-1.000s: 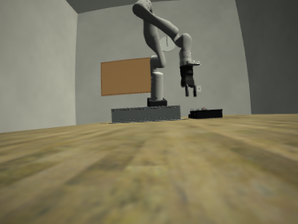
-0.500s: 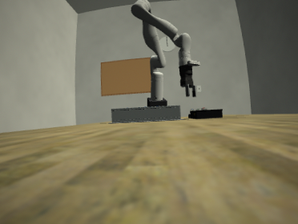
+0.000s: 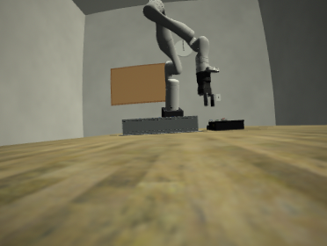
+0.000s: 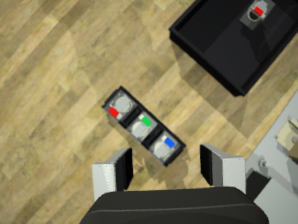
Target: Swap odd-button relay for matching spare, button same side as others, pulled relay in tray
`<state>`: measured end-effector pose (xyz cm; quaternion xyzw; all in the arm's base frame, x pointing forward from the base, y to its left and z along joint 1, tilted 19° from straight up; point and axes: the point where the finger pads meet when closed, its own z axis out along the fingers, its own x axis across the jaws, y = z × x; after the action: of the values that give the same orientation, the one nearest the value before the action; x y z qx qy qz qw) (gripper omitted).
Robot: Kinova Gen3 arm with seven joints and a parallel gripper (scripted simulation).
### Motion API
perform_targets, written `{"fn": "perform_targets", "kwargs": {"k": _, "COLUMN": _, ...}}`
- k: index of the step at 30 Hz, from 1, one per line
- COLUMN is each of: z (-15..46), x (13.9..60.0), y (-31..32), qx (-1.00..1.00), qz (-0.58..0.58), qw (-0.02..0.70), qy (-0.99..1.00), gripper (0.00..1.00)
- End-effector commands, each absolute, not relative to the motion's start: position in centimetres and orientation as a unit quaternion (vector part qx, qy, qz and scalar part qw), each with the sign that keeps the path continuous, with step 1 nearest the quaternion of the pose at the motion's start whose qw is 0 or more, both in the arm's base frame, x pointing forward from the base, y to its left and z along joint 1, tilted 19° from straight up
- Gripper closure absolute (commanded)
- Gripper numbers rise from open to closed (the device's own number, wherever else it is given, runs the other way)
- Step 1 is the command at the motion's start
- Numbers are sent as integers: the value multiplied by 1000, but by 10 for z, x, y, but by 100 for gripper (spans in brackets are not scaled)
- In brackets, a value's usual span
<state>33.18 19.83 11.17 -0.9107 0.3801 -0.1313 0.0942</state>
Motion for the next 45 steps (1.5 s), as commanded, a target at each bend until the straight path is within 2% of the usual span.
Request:
{"fn": "perform_targets", "kwargs": {"k": 1, "z": 112, "x": 332, "y": 199, "qx": -915, "qz": -133, "qw": 93, "qy": 368, "gripper": 0}}
{"fn": "perform_targets", "kwargs": {"k": 45, "z": 112, "x": 332, "y": 199, "qx": -984, "qz": -155, "qw": 48, "qy": 74, "gripper": 0}}
